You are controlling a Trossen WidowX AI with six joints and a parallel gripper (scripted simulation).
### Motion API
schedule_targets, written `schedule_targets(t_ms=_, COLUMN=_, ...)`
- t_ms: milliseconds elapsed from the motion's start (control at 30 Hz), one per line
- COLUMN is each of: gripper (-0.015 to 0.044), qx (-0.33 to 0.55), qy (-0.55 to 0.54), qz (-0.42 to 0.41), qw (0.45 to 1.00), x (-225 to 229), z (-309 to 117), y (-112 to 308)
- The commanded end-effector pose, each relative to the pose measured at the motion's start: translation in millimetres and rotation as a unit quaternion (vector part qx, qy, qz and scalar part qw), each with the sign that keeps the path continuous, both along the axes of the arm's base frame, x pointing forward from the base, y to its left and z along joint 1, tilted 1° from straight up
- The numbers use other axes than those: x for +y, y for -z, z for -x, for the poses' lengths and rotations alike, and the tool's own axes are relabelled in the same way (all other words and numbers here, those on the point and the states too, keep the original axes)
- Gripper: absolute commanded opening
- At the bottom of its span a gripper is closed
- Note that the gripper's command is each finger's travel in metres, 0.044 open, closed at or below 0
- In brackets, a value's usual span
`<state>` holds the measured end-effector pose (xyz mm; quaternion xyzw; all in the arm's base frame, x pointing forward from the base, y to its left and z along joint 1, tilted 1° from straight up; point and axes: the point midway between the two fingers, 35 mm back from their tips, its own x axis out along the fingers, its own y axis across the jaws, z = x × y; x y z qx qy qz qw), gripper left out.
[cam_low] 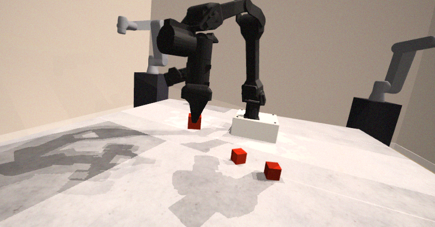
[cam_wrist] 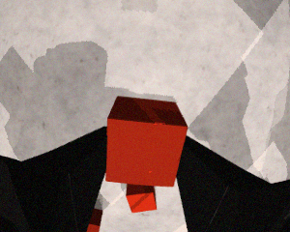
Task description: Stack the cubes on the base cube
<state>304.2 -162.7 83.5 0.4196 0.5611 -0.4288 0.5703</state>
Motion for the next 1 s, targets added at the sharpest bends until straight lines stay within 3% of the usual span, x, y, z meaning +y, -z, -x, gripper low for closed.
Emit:
schedule_targets(t_ms=0, gripper=0.0105, qx=-0.003, qy=-0.004, qz=0.000, qw=1.000, x=3.0, z=-0.4, y=-4.6)
schedule_targets(t_ms=967, gripper=0.0105, qx=0.008, qy=-0.126, qz=-0.001, qw=0.992, x=93.5, z=-11.8, y=14.0)
